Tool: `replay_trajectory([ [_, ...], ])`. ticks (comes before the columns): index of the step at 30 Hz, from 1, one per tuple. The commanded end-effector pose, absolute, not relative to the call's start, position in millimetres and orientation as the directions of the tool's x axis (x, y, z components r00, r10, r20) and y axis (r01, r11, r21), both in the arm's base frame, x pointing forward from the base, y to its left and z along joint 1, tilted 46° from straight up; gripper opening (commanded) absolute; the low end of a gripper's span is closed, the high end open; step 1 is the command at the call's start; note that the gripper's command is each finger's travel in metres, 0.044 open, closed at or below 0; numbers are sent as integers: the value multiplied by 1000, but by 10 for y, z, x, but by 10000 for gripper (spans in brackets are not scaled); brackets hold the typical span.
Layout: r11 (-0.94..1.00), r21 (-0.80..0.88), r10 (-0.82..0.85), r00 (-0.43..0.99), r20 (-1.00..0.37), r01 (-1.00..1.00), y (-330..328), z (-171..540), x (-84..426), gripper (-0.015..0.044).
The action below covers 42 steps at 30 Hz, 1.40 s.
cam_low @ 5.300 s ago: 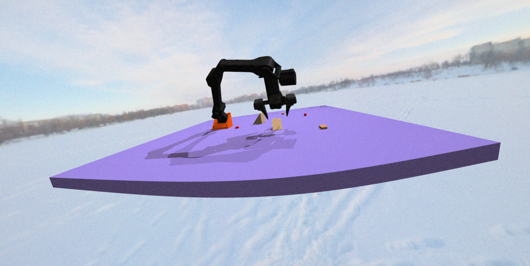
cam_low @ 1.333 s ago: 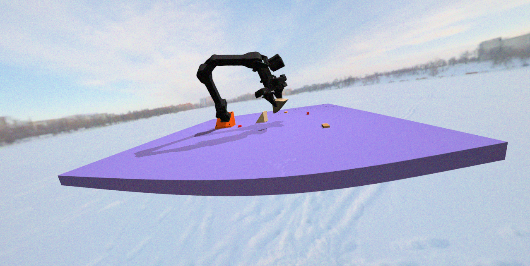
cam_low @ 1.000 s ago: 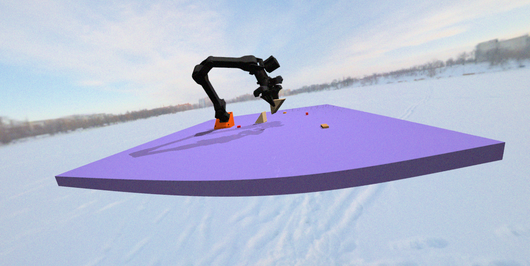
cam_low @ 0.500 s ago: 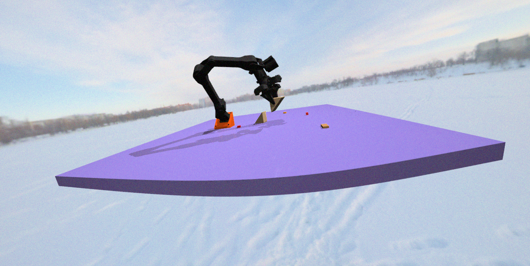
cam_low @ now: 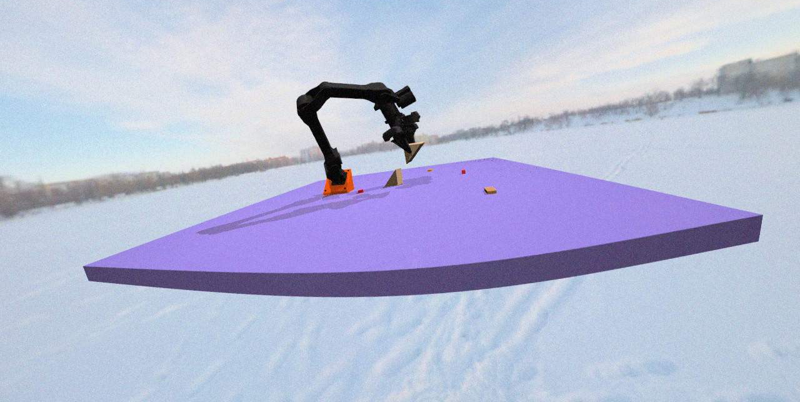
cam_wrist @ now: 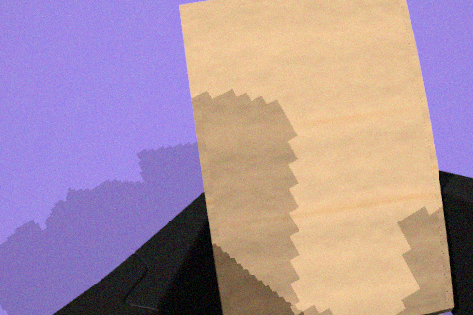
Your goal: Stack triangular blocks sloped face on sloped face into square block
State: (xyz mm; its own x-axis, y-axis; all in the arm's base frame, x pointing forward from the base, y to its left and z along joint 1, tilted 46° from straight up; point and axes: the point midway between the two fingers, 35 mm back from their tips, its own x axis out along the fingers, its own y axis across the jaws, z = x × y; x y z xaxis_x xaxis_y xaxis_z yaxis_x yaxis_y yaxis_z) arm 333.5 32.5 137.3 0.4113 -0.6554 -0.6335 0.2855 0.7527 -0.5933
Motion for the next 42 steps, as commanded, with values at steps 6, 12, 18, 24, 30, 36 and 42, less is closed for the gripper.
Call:
replay_trajectory([
  [6,772,-583,-632,395,-666,252,649,1121,3096,0],
  [12,777,-579,-627,384,-678,247,841,995,2930,0],
  [18,775,-581,-630,372,-682,247,1014,882,2732,0],
  [24,767,-590,-640,363,-678,252,1157,785,2512,0],
  [30,751,-605,-659,358,-662,264,1280,701,2257,0],
  [36,728,-623,-684,361,-634,284,1365,642,2001,0],
  [42,700,-642,-712,374,-595,311,1415,610,1752,0],
])
